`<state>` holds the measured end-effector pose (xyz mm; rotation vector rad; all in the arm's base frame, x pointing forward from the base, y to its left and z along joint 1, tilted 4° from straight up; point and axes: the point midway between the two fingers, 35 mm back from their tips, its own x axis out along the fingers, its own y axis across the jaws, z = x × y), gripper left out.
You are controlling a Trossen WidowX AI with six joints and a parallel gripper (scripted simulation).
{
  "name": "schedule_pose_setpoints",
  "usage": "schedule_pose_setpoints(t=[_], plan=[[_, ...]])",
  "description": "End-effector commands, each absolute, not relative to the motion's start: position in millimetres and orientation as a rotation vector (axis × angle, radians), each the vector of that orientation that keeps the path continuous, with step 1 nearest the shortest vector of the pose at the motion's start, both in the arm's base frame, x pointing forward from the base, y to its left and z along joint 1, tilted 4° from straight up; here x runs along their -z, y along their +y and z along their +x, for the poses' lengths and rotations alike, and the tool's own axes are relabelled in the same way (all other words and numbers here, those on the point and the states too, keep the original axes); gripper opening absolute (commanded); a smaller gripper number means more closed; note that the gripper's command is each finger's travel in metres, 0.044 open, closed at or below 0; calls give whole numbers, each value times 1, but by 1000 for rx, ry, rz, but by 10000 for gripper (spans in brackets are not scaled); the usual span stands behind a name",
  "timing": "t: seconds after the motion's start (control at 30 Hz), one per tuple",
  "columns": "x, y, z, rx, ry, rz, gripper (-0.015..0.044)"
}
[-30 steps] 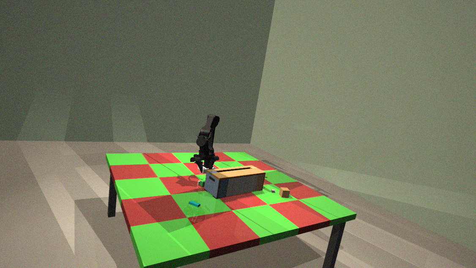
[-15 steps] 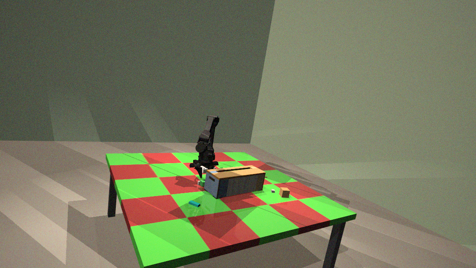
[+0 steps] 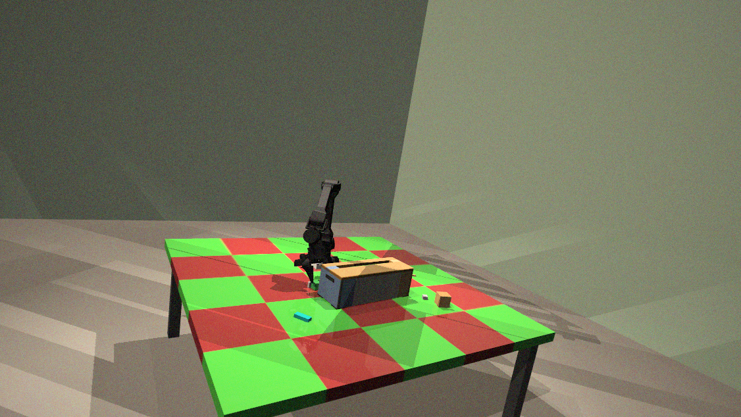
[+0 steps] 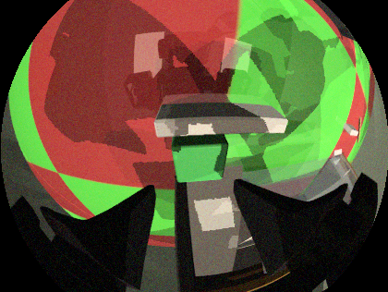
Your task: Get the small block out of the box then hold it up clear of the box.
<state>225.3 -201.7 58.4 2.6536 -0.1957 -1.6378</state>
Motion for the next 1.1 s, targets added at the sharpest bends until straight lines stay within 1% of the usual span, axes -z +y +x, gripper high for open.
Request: schedule_pose_setpoints(t=[0.0, 0.5, 0.73, 0.83, 0.93, 1.07], plan=[[-50, -201, 225, 1642, -182, 2655, 285], [-30, -200, 222, 1643, -182, 2655, 285], [-30, -200, 222, 1643, -182, 2655, 101], [-30, -200, 222, 1643, -182, 2655, 81], [-40, -200, 222, 1643, -184, 2655, 3], [-67, -199, 222, 1644, -187, 2655, 0]])
